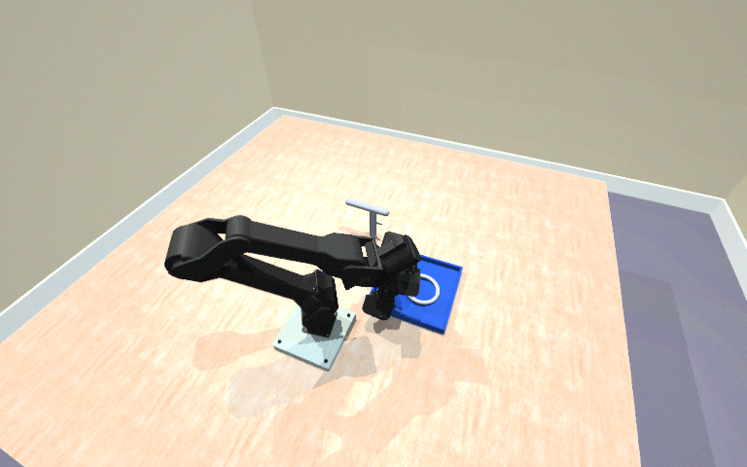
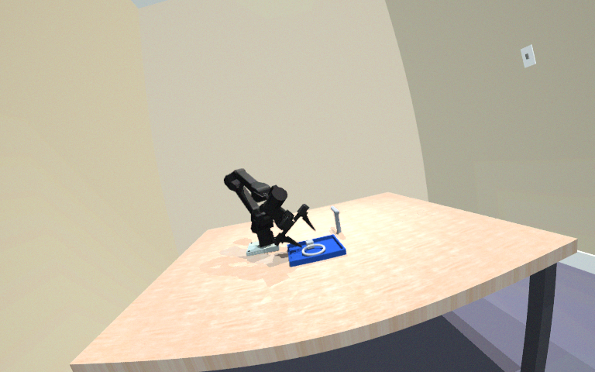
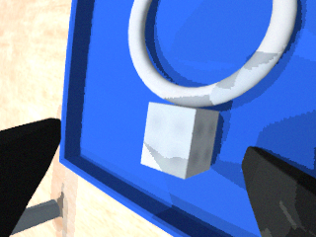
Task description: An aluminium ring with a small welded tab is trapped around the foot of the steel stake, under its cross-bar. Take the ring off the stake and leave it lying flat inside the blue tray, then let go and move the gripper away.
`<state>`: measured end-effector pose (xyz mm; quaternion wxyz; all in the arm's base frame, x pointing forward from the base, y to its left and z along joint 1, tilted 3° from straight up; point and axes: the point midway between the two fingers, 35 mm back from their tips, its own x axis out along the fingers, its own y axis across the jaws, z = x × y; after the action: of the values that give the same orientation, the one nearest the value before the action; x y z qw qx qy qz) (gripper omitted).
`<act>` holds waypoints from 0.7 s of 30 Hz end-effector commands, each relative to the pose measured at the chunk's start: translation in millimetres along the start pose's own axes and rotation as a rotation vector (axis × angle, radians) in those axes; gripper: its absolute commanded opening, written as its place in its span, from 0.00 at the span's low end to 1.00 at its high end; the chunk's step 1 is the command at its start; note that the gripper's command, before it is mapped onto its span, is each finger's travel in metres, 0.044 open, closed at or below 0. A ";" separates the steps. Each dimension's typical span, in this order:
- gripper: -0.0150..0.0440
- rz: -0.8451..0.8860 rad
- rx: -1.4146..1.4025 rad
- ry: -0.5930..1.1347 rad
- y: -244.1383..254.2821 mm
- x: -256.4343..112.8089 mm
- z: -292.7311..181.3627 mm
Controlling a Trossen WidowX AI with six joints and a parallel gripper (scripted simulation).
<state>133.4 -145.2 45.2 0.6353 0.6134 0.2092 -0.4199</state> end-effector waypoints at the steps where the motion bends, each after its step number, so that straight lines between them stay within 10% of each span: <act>1: 1.00 0.005 -0.002 -0.006 20.4 -18.6 8.1; 7: 1.00 0.005 -0.002 -0.005 61.4 -72.0 13.8; 21: 1.00 0.023 -0.012 -0.014 62.5 -68.9 16.3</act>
<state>140.0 -148.0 139.2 0.6445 0.6093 0.2009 -0.4160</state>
